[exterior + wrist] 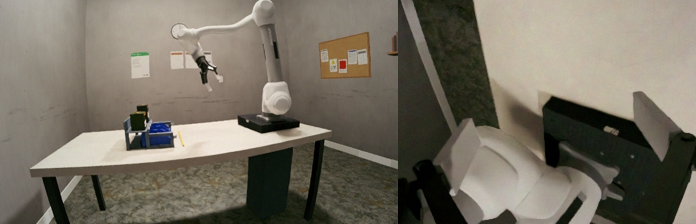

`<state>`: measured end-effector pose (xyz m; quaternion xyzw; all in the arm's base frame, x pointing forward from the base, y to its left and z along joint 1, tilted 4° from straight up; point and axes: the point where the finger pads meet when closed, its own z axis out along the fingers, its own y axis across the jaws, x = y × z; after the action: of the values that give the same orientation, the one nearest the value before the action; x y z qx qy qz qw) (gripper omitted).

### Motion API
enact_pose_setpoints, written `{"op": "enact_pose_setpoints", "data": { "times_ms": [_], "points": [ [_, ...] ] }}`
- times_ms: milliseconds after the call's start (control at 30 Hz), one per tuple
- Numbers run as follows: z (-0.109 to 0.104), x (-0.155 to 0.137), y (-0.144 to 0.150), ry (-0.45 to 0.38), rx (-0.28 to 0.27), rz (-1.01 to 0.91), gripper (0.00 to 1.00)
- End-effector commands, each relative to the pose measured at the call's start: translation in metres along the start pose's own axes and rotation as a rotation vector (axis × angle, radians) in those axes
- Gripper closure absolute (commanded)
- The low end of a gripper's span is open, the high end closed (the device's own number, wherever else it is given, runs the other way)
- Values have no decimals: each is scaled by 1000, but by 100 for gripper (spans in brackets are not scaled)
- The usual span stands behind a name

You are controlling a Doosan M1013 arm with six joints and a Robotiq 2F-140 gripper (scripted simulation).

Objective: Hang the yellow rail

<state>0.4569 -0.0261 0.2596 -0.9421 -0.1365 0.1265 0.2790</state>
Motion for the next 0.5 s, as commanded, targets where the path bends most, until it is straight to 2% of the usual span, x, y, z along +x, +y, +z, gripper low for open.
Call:
{"op": "enact_pose_setpoints", "data": {
  "times_ms": [0,300,467],
  "points": [
    [-3,9,4,-11,-46,28,0],
    [-3,9,4,-11,-46,28,0],
    [-25,53,11,17,-223,118,0]
  ]
}}
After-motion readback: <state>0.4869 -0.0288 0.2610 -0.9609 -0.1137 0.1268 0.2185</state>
